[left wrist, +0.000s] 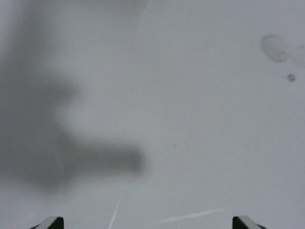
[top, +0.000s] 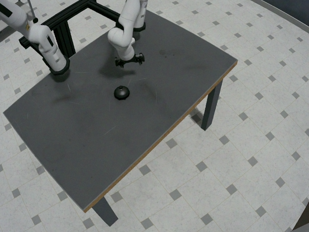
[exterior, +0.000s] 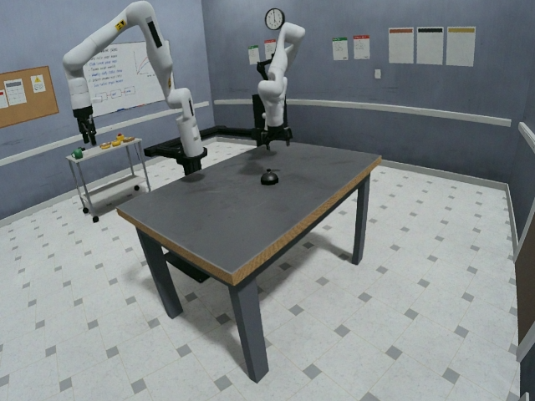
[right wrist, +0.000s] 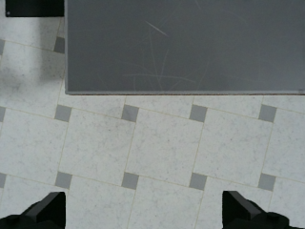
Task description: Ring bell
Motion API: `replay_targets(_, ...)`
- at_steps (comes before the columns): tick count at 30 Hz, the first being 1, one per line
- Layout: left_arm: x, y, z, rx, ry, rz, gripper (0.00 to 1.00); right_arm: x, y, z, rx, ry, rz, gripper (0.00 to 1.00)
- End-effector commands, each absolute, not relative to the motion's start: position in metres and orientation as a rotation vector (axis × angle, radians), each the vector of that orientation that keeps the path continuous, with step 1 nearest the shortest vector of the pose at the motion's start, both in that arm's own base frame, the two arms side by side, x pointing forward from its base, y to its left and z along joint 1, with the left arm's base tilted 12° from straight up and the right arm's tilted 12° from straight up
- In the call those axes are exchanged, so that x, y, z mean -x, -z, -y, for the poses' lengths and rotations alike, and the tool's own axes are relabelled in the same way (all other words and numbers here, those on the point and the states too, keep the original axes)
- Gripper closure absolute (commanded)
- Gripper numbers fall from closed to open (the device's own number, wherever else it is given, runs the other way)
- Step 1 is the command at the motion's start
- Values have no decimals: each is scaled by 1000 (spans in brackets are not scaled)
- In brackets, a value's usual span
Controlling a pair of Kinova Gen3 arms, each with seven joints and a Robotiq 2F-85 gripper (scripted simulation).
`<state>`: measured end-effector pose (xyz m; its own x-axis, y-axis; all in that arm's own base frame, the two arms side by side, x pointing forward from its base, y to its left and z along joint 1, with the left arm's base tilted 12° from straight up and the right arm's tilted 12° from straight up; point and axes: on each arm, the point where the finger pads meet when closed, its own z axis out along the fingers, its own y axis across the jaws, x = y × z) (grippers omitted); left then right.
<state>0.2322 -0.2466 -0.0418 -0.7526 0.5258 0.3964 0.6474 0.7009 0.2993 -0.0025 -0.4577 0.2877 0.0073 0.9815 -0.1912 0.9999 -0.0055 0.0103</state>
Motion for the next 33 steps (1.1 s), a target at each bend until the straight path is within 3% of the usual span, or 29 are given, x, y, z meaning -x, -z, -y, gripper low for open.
replay_targets(1, -237, 44, 279, 824, 531, 2799, 2, 3, -288, 458, -2122, 195, -2108, 2)
replay_targets(13, -246, 49, 337, 595, 348, 3073, 2, 3, -288, 458, -2122, 195, -2108, 2)
replay_targets(29, -247, 50, 346, 557, 316, 3113, 2, 3, -288, 458, -2122, 195, -2108, 2)
replay_targets(30, -247, 50, 346, 557, 316, 3113, 901, 3, -288, 458, -2122, 195, -2108, 2)
replay_targets(33, -247, 50, 346, 557, 316, 3113, 901, 3, -288, 458, -2122, 195, -2108, 2)
